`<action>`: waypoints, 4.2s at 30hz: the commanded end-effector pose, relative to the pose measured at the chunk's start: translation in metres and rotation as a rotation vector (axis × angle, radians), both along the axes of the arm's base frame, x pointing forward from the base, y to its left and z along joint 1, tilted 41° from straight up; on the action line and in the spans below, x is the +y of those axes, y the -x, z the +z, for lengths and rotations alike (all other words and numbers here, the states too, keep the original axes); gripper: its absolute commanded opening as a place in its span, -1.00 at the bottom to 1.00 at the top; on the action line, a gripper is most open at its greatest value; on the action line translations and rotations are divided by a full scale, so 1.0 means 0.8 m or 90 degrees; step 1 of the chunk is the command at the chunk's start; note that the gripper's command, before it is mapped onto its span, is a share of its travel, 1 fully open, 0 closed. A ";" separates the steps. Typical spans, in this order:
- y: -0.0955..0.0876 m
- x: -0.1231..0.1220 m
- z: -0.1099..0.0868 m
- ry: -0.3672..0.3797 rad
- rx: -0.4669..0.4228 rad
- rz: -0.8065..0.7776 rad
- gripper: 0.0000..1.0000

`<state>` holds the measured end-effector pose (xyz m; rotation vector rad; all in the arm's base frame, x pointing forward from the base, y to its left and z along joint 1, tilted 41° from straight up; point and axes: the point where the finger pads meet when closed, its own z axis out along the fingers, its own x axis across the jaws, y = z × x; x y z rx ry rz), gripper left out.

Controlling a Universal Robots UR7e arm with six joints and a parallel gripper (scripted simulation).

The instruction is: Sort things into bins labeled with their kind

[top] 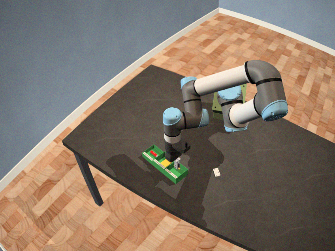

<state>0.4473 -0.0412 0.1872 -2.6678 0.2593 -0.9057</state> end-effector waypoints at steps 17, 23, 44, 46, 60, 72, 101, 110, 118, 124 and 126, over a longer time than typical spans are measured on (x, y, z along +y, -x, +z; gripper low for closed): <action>-0.028 0.009 -0.032 0.001 -0.001 -0.001 -1.00; -0.028 0.009 -0.032 0.001 -0.001 -0.001 -1.00; -0.028 0.009 -0.032 0.001 0.000 -0.001 0.24; -0.028 0.009 -0.032 0.001 0.000 -0.001 0.24; -0.019 0.006 -0.021 0.001 0.000 -0.001 0.24; -0.008 0.002 -0.007 0.001 0.000 -0.001 0.24; 0.037 -0.015 0.046 0.001 0.000 -0.001 1.00; 0.058 -0.023 0.073 0.001 0.000 -0.001 1.00; 0.083 -0.032 0.103 0.001 0.000 -0.001 1.00; 0.095 -0.036 0.118 0.001 0.000 -0.001 1.00; 0.101 -0.039 0.125 0.001 0.000 -0.001 1.00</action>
